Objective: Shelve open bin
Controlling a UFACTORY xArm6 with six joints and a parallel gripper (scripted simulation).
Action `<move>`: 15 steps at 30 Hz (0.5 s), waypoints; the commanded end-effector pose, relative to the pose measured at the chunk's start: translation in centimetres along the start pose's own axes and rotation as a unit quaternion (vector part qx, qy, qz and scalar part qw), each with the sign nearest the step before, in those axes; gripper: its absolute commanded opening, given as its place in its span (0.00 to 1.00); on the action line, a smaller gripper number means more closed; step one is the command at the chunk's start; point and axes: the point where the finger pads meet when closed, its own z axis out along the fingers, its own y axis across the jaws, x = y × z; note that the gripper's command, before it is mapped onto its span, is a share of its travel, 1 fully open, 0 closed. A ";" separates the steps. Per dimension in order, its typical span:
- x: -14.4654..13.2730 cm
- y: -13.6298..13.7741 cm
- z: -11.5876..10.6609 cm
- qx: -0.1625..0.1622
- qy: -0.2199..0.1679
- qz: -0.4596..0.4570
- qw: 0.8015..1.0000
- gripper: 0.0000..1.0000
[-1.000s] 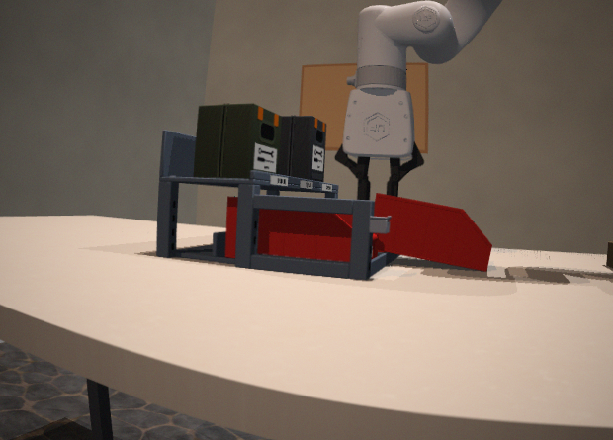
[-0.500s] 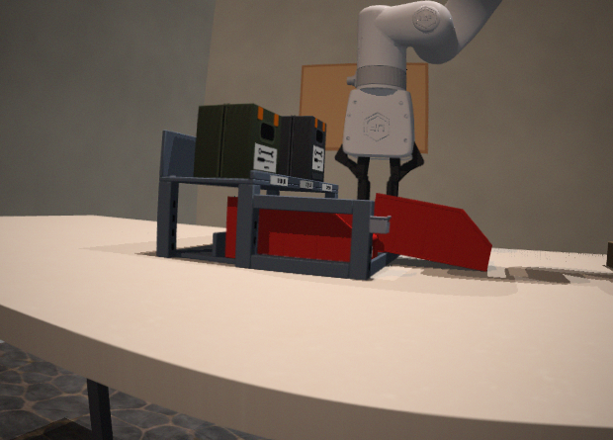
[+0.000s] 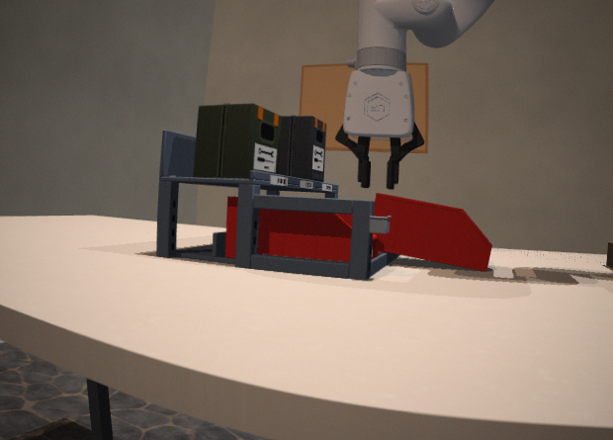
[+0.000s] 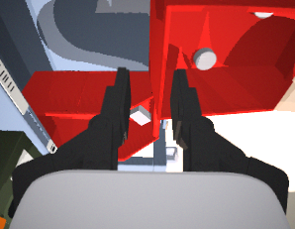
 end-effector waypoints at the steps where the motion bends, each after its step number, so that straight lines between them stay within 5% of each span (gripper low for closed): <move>1: 0.0 -0.1 -0.3 0.001 0.000 0.000 1.000 0.33; 5: 0.0 -0.1 -0.3 0.001 0.000 0.000 1.000 0.33; 10: 0.0 -0.1 -4.7 0.001 0.000 0.000 1.000 0.33; 15: 0.0 -0.1 -4.7 0.001 0.000 0.000 1.000 0.33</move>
